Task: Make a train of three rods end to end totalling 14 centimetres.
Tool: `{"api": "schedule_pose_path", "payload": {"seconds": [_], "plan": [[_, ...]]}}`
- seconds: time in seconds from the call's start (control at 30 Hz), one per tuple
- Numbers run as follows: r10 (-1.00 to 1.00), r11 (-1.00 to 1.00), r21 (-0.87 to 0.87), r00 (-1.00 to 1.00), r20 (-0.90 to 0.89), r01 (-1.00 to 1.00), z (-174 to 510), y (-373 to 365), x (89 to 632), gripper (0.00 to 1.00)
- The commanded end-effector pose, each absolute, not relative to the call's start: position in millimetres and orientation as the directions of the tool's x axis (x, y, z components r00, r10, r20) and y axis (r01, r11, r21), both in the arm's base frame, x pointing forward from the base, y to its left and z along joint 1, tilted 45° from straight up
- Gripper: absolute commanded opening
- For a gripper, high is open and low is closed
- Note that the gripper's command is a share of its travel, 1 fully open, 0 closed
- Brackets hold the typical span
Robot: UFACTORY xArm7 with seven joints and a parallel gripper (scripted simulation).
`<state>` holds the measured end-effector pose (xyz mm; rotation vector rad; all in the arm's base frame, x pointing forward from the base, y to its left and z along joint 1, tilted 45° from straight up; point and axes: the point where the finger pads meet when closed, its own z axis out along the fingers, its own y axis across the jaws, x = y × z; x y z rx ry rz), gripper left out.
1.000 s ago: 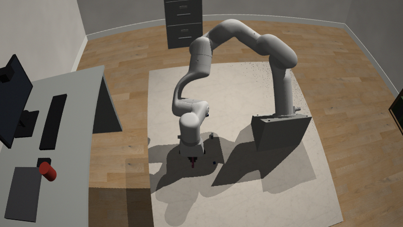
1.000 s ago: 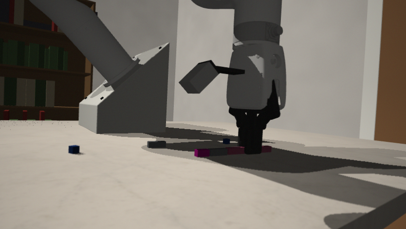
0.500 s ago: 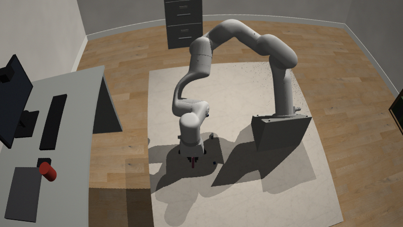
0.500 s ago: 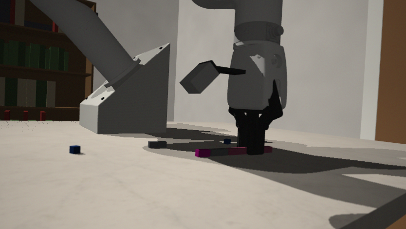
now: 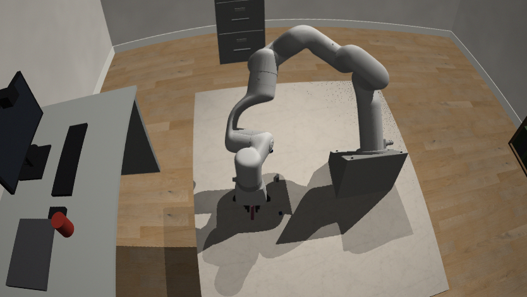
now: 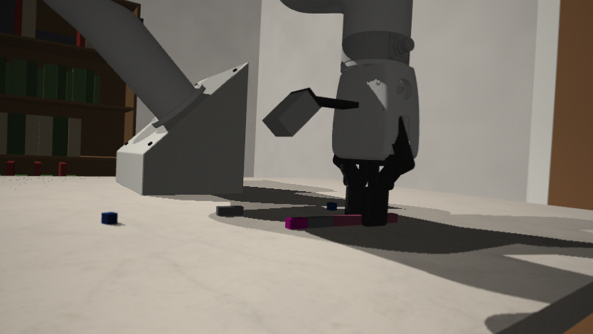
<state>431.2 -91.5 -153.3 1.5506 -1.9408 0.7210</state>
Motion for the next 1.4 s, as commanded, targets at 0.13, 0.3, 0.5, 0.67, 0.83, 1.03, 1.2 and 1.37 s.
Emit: {"api": "schedule_pose_path", "payload": {"seconds": [0.13,0.3,0.5,0.67,0.83,1.03,1.2,1.37], "plan": [[-0.688,0.189,-0.073,-0.185,0.702,-0.979,-145.6,-82.1,433.7,0.24],[-0.688,0.189,-0.073,-0.185,0.702,-0.979,-133.7,-70.4,435.1,0.24],[-0.688,0.189,-0.073,-0.185,0.702,-0.979,-114.1,-50.9,437.3,0.24],[-0.688,0.189,-0.073,-0.185,0.702,-0.979,-97.0,-34.0,439.3,0.24],[-0.688,0.189,-0.073,-0.185,0.702,-0.979,-89.6,-26.6,440.2,0.24],[-0.688,0.189,-0.073,-0.185,0.702,-0.979,-89.0,-26.1,440.2,1.0],[-0.688,0.189,-0.073,-0.185,0.702,-0.979,-89.0,-26.1,440.2,1.0],[-0.688,0.189,-0.073,-0.185,0.702,-0.979,-89.0,-26.1,440.2,1.0]]}}
